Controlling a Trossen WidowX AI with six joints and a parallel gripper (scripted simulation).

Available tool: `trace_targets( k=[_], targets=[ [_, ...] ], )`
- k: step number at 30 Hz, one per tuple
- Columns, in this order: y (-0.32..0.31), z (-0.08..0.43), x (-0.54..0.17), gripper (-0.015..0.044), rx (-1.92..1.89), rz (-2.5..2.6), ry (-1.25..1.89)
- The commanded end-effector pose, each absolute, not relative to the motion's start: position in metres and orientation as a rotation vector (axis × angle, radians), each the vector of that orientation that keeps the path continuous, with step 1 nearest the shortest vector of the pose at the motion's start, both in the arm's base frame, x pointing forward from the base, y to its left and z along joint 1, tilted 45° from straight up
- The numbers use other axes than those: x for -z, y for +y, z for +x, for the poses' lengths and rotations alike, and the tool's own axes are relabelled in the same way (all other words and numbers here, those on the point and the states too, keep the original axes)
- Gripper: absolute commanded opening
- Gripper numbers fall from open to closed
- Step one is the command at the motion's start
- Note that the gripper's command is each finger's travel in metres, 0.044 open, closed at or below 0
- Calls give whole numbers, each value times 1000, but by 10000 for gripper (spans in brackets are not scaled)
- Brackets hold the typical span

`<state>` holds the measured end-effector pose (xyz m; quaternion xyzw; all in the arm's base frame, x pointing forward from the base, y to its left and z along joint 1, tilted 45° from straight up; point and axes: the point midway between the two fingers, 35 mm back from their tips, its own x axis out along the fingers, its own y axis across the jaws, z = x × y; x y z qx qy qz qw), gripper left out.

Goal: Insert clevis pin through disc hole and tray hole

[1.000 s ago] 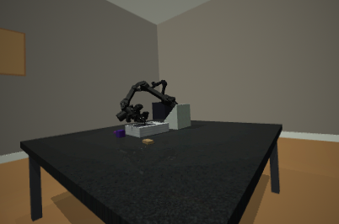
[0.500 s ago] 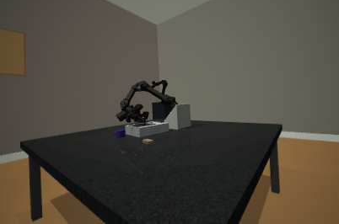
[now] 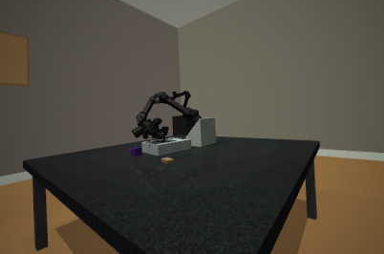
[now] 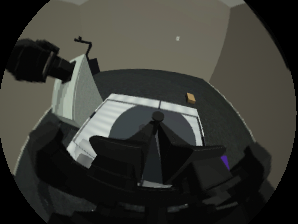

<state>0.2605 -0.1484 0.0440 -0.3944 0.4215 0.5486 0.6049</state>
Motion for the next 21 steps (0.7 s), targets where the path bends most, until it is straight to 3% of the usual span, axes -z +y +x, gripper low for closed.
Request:
trace_targets(
  k=[1, 3, 9, 21],
  targets=[
    [-148, 261, -44, 0, -1269, -913, 975],
    [-148, 261, -44, 0, -1269, -913, 975],
    [-148, 261, -44, 157, -1269, -913, 975],
    [-136, 261, -57, 160, -1274, -916, 971]
  ],
)
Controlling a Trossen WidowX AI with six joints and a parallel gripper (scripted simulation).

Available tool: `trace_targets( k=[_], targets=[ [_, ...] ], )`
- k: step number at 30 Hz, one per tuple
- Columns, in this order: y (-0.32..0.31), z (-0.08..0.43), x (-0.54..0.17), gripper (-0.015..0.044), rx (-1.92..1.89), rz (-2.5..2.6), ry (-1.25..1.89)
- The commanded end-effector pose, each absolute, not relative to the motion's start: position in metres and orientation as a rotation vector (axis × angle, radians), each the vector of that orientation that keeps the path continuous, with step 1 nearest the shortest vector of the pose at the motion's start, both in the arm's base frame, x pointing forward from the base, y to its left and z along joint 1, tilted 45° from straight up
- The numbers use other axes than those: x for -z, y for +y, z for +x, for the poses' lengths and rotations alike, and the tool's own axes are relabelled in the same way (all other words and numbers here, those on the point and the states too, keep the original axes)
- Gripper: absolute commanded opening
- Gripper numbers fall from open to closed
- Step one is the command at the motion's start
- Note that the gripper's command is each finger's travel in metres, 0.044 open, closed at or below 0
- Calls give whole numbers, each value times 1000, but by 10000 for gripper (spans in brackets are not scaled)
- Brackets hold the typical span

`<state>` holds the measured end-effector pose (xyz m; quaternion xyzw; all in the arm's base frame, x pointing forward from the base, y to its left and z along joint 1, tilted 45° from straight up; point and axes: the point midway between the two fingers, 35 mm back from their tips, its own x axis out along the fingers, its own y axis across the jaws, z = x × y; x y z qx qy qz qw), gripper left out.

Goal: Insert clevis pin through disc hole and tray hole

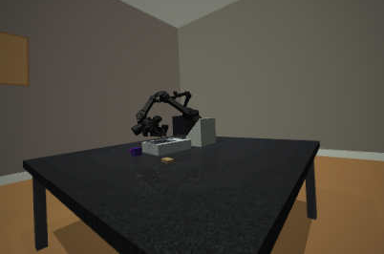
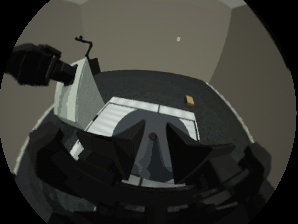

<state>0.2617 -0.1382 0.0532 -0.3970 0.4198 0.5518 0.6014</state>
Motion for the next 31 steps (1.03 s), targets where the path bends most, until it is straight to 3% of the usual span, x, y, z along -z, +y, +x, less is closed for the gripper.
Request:
trace_targets(
  k=[1, 6, 17, 31],
  targets=[
    [-136, 261, -57, 160, -1274, -916, 971],
    [-136, 261, -57, 160, -1274, -916, 971],
    [-166, 254, -146, 440, -1274, -926, 973],
    [-166, 254, -149, 440, -1274, -926, 973]
  ],
)
